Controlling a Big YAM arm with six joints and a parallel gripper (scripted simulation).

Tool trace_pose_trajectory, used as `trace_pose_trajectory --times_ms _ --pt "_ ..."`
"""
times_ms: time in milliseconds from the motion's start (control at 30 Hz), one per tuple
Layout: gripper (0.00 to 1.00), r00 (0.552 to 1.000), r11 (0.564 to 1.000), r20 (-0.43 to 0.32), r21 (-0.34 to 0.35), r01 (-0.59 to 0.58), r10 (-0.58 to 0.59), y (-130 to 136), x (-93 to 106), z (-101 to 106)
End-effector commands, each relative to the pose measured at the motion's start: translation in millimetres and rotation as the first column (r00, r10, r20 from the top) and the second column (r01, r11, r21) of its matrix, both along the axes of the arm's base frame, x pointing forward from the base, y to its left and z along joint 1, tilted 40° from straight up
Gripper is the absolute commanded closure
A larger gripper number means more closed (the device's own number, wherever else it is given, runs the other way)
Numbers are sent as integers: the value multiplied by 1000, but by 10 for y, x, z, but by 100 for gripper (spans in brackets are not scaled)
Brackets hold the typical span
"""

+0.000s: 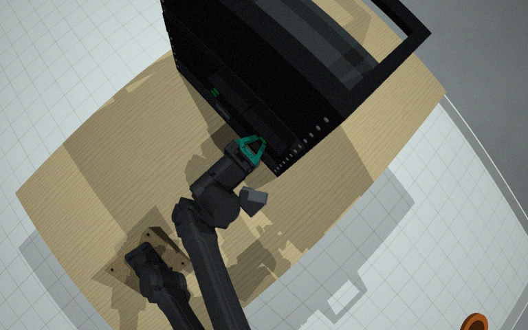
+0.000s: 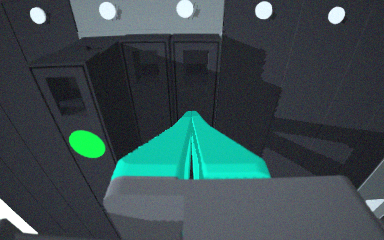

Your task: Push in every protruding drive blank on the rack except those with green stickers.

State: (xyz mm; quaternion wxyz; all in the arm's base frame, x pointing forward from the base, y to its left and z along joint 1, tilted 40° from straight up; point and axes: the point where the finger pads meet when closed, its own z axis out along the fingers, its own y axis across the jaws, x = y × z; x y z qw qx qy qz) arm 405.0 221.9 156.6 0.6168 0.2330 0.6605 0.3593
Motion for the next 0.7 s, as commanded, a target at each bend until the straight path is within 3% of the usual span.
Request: trace_pose_trajectory --times_ms 0,467,500,533,667 --pt "100 1000 1000 -1 15 21 -21 49 257 -9" --pt "100 1000 999 11 25 27 -27 32 210 23" --pt "100 1000 999 19 32 15 -16 69 138 42" --pt "100 1000 1000 -12 7 -3 4 45 -69 -103" --pt "100 1000 1000 6 22 -3 3 -23 -380 -12"
